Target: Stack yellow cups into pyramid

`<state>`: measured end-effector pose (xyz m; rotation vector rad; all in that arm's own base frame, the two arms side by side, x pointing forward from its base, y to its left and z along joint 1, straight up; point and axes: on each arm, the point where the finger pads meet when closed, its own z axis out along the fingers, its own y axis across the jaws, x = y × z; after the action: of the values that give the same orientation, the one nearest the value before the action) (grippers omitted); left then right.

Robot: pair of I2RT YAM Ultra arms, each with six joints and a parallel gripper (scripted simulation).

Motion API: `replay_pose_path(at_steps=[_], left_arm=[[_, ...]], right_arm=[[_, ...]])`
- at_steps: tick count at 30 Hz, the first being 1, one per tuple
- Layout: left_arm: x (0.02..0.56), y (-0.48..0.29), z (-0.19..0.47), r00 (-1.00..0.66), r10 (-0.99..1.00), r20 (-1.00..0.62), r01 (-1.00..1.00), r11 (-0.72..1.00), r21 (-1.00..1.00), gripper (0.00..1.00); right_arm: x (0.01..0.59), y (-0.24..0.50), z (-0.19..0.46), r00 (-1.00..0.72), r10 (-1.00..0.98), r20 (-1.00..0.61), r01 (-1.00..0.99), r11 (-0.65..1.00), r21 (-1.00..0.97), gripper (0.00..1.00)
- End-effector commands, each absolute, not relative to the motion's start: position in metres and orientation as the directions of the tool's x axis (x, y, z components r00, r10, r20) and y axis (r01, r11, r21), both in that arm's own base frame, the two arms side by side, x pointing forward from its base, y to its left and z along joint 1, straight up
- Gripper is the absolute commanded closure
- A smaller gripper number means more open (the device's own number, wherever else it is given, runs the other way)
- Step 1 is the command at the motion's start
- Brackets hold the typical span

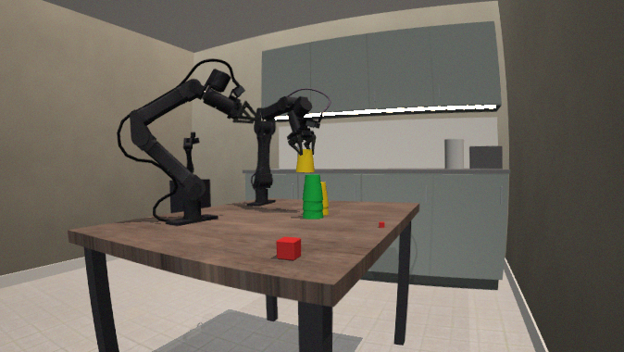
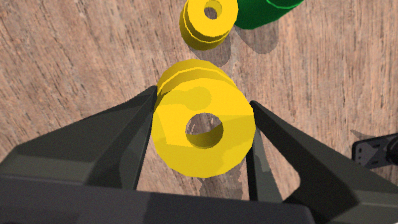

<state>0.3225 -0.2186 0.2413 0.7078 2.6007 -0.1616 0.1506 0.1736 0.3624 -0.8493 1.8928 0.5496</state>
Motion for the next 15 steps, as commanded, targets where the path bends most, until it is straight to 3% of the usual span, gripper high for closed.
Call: replay_pose_path(at_steps=[1, 15], left_arm=[[0.3251, -0.2224, 0.2630, -0.737, 0.436, -0.516, 0.511, 0.859, -0.004, 1.00], [0.3213, -0.2230, 0.2710, -0.748, 0.440, -0.497, 0.507, 0.862, 0.000, 1.00]], right_arm=[[0.1474, 0.1715, 0.3641, -0.298, -0.315, -0.901, -0.754, 0.656, 0.020, 0.00], [0.1474, 0.1715, 0.3641, -0.298, -0.315, -0.901, -0.754, 0.656, 0.020, 0.00]])
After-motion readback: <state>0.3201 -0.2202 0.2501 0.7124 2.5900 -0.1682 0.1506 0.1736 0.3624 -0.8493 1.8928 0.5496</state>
